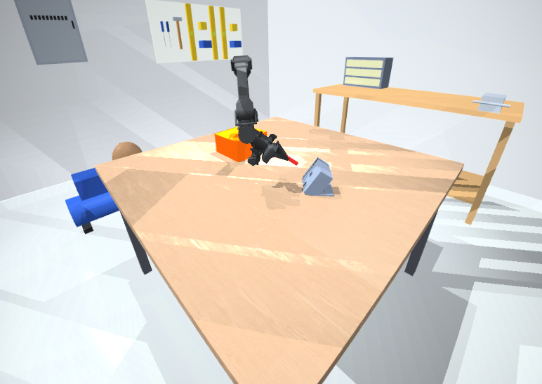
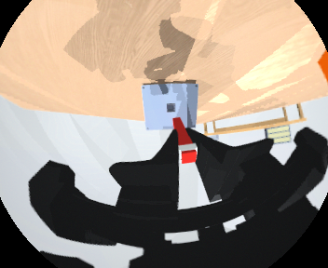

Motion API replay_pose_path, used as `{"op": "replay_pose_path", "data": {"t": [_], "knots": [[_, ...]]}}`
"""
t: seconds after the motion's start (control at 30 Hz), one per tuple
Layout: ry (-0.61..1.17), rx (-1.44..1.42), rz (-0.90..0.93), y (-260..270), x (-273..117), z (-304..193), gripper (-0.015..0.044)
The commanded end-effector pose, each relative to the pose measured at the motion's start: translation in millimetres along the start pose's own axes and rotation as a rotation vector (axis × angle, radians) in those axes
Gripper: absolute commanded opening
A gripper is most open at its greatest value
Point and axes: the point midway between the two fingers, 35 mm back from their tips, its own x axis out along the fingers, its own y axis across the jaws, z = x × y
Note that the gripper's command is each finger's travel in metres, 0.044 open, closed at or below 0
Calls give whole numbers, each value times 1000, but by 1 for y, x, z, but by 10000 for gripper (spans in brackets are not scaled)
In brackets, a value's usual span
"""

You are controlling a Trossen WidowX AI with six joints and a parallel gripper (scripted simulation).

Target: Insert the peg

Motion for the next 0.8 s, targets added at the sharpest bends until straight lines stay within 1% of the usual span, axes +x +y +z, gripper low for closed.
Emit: {"op": "replay_pose_path", "data": {"t": [0.0, 0.77], "knots": [[8, 30, -10, -3, 10, 5, 0], [35, 80, 12, 0, 38, 7, 0]]}}
